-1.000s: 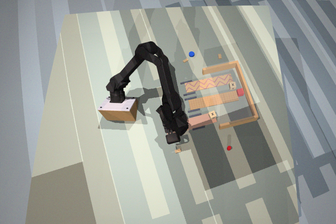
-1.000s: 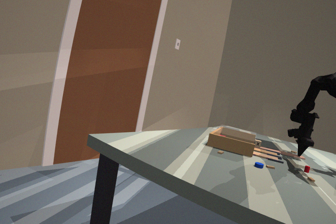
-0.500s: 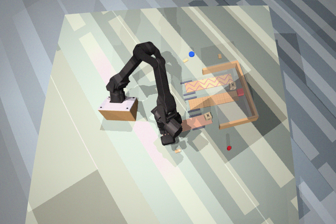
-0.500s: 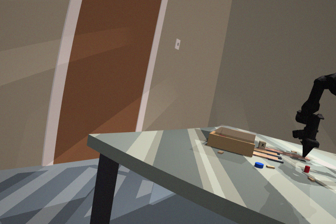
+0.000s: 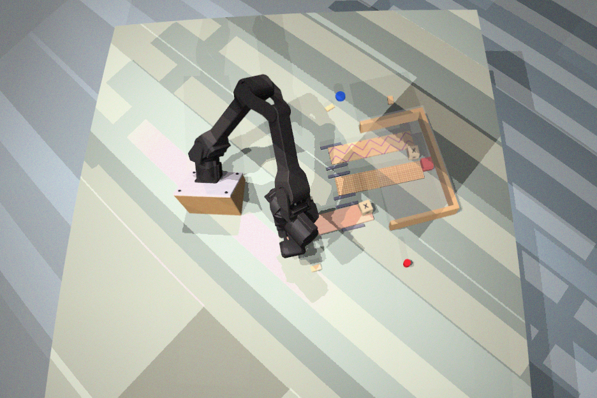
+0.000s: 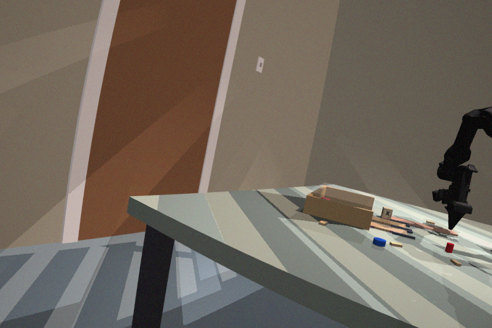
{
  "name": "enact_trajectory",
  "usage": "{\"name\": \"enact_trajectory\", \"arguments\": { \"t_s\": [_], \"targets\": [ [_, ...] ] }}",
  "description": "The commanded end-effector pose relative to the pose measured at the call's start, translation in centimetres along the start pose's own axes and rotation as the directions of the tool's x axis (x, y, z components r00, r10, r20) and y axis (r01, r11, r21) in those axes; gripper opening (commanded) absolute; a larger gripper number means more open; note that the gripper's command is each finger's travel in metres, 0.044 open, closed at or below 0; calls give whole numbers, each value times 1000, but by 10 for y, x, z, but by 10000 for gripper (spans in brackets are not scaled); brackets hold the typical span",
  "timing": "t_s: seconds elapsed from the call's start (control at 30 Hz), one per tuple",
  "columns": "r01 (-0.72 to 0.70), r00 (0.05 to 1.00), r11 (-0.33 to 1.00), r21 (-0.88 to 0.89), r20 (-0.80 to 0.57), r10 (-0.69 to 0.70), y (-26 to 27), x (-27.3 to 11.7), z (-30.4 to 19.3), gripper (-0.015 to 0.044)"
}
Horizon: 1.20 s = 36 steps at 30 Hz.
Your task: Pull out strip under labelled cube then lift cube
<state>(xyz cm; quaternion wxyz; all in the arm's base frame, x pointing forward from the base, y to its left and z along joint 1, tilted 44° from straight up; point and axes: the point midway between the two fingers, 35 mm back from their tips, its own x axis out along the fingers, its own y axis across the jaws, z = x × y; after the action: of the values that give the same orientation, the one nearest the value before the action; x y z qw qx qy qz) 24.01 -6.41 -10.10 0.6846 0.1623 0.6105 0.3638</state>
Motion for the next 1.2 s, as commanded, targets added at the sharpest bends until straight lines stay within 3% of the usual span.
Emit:
{"name": "enact_trajectory", "arguments": {
  "t_s": [0.0,0.13,0.27,0.7,1.17],
  "targets": [
    [14,1000,1000,-10,3,-14,-4,-32,5,0],
    [14,1000,1000,-10,3,-14,-4,-32,5,0],
    [14,1000,989,-150,4,-13,-2,-31,26,105],
    [13,1000,988,-152,6,-12,3,-34,68,440],
    [13,1000,988,-153,8,-11,8,-40,111,440]
  ]
}}
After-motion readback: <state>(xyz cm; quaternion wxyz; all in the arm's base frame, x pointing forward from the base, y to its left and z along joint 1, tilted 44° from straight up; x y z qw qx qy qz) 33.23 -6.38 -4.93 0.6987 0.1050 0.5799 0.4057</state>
